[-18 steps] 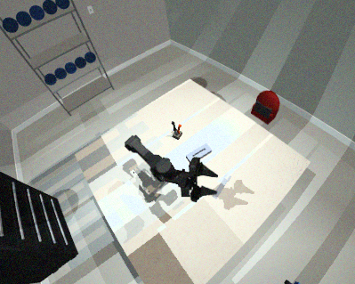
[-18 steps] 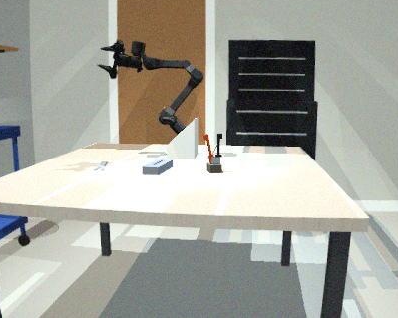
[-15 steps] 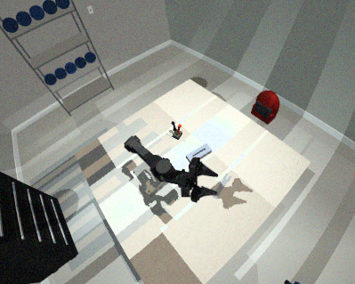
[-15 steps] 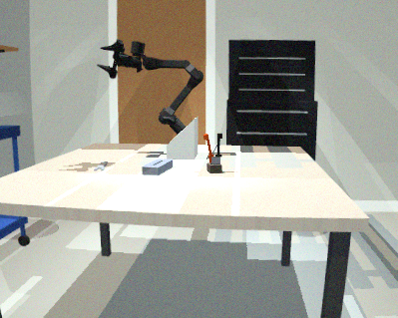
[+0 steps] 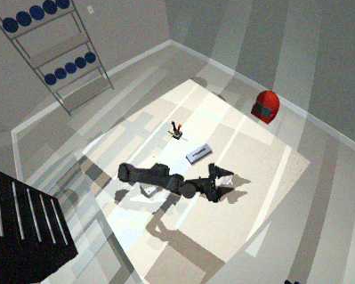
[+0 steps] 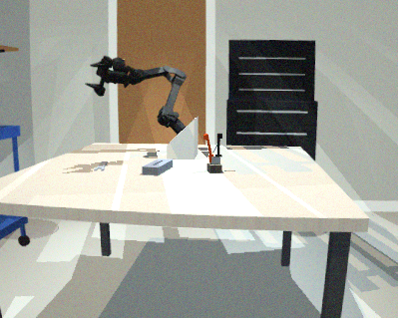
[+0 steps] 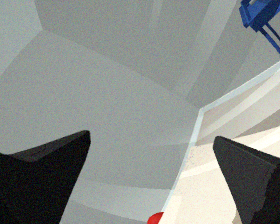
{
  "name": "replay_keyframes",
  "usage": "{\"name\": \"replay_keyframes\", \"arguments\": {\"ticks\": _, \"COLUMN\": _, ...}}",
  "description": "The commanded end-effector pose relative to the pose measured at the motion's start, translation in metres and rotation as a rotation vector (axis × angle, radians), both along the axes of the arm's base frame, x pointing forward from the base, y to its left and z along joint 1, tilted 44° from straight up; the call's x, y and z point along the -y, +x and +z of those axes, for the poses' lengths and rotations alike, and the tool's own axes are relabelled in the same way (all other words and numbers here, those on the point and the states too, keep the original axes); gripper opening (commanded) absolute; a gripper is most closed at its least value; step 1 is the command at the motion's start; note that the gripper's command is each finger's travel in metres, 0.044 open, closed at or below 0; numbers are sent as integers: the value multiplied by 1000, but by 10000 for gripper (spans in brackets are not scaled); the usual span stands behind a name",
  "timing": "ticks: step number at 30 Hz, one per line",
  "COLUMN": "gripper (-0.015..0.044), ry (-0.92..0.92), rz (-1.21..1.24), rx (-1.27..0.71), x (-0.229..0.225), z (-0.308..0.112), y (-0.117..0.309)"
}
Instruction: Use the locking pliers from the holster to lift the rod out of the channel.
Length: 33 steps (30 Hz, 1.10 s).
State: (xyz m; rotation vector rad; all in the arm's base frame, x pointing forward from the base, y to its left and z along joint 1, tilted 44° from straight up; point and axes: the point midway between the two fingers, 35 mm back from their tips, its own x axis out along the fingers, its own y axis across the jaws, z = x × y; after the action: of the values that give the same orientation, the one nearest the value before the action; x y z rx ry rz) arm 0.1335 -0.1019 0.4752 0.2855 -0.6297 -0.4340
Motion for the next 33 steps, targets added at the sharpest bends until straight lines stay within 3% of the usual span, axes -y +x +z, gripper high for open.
{"name": "replay_keyframes", "arguments": {"ticks": 1, "gripper": 440, "ry": -13, "rz": 77, "rx": -128, "x": 7, "z": -28, "y": 47}}
{"name": "replay_keyframes", "arguments": {"ticks": 8, "gripper": 440, "ry": -103, "rz": 254, "rx": -350, "x": -28, "z": -82, "y": 123}}
{"name": "replay_keyframes", "arguments": {"ticks": 14, "gripper": 440, "ry": -249, "rz": 392, "rx": -538, "x": -85, "z": -138, "y": 174}}
{"name": "replay_keyframes", "arguments": {"ticks": 23, "gripper": 440, "ry": -273, "rz": 433, "rx": -646, "x": -103, "z": -168, "y": 190}}
{"name": "replay_keyframes", "arguments": {"ticks": 28, "gripper": 440, "ry": -156, "rz": 451, "rx": -995, "x": -114, "z": -250, "y": 212}}
{"name": "replay_keyframes", "arguments": {"ticks": 33, "gripper": 440, "ry": -81, "rz": 395, "rx": -1429, "x": -126, "z": -343, "y": 204}}
